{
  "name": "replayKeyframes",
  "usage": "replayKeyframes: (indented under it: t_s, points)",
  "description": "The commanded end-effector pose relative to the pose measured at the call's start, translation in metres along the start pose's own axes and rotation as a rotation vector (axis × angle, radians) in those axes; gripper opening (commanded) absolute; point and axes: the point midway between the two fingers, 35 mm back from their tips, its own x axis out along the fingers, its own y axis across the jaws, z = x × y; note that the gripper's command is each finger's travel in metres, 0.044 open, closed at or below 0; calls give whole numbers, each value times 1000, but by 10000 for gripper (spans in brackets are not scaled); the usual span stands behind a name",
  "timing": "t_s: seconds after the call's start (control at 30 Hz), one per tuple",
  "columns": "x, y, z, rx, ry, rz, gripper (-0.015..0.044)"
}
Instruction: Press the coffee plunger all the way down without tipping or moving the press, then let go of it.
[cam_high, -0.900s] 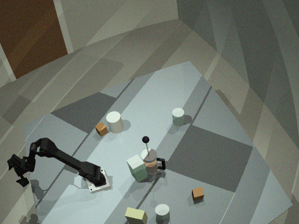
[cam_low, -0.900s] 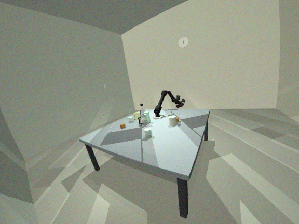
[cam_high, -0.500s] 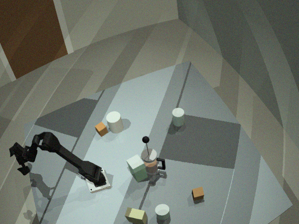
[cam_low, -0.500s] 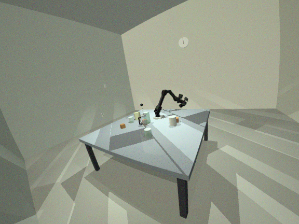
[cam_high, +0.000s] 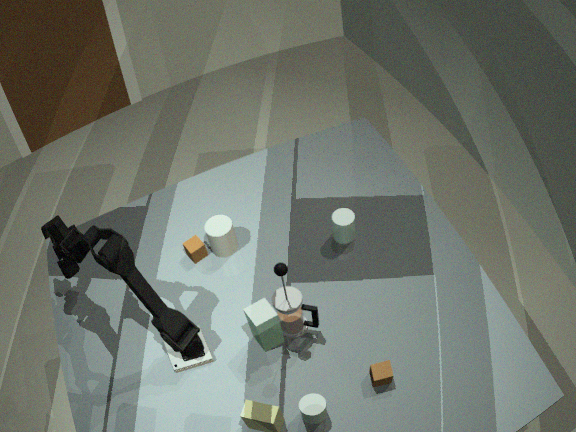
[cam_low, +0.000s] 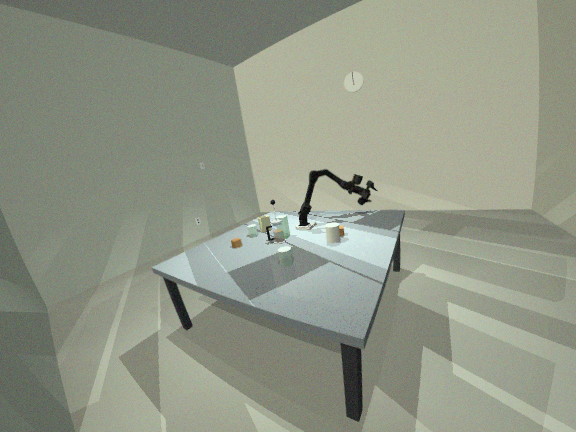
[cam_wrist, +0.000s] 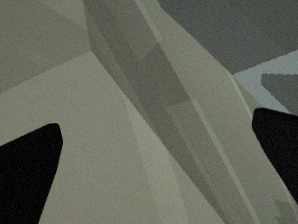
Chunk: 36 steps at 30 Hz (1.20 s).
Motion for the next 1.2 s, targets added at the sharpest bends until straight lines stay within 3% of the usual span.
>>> replayKeyframes:
  t_s: [0.0,0.23,0.47,0.83,1.17]
  points:
    - [-24,19,58,-28,-127,17,440]
    - [-66,36,120,-125,-249,6,440]
    - [-134,61,201,-165,-433,22,440]
    - [-278,68,300,-255,-748,-59,440]
    - [-429,45,341,-301,-1036,-213,440]
